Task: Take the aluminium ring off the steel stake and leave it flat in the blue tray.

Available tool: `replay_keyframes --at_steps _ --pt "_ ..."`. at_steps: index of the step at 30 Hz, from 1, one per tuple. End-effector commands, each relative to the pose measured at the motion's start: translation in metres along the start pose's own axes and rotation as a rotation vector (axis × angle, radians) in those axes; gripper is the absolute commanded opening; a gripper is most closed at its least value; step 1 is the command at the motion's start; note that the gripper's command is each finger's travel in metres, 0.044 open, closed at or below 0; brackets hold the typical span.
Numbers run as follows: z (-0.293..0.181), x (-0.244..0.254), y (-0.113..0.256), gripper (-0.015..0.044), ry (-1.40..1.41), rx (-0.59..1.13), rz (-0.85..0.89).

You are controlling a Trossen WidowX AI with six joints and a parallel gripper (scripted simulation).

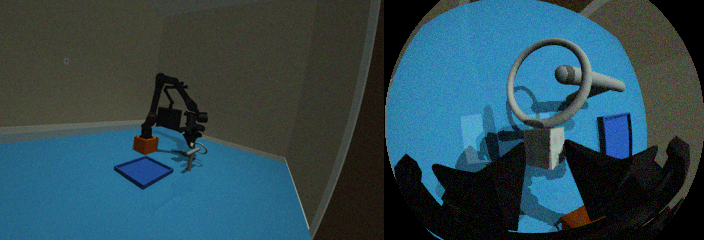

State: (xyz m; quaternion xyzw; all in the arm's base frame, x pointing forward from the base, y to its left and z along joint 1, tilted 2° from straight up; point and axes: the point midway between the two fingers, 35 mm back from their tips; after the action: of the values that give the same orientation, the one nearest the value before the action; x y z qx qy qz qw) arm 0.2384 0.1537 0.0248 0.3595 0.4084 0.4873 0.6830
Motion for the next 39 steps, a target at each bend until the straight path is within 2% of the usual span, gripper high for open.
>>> replay_keyframes --at_steps 1,39 --pt "0.003 0.002 0.002 0.0 -0.007 -0.01 0.003" --pt "0.006 0.009 0.012 0.0 -0.007 -0.01 0.004"
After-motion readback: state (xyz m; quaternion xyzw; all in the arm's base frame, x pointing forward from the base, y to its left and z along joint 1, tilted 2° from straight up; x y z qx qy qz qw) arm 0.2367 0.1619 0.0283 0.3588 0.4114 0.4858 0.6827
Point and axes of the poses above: the point midway between the two fingers, 35 mm back from their tips, its own y axis back along the fingers, its own x axis across the jaws, z = x × y, and after that the axes turned 15 degrees about -y, right-handed
